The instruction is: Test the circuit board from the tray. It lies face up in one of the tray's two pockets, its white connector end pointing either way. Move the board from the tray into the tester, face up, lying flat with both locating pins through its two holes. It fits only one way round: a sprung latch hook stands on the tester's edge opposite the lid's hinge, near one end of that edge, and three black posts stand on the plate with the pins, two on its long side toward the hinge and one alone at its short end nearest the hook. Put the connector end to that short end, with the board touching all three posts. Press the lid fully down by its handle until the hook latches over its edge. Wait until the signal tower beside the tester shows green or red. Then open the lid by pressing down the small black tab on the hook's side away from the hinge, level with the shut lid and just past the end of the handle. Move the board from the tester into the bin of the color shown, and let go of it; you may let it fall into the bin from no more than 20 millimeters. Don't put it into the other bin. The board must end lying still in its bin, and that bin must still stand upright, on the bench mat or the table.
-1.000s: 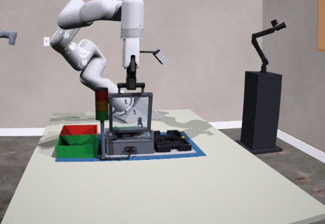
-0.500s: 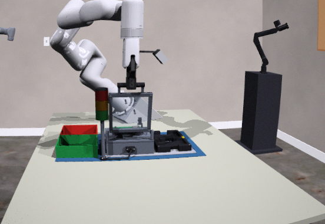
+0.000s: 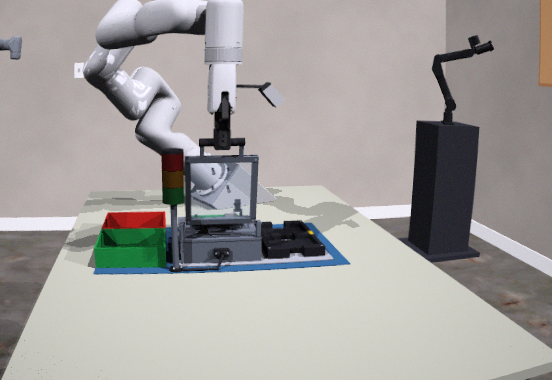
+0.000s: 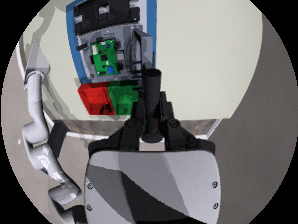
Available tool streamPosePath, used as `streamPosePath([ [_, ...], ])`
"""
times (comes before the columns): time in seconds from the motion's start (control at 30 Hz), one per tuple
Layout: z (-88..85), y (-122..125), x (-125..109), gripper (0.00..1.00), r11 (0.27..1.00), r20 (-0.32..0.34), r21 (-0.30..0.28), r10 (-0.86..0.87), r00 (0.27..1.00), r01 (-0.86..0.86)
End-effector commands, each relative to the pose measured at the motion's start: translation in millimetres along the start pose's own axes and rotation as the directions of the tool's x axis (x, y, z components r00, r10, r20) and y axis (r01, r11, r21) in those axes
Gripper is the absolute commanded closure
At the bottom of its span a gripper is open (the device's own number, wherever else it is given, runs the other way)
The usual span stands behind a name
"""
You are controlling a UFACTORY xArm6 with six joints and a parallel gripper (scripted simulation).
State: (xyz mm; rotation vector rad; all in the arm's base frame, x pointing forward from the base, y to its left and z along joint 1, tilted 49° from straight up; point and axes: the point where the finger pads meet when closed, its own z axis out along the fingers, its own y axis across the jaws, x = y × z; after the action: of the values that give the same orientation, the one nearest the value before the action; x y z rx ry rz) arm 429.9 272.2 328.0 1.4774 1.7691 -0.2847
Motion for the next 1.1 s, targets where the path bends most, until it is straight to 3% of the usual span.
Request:
streamPosePath([
  [0.0, -2.2, -6, 0, 1.0, 1.0, -0.002, -0.002, 0.001, 1.0, -0.001],
  [1.07, -1.0, -66, 0, 1.0, 1.0, -0.002, -0.002, 0.001, 1.0, -0.001],
])
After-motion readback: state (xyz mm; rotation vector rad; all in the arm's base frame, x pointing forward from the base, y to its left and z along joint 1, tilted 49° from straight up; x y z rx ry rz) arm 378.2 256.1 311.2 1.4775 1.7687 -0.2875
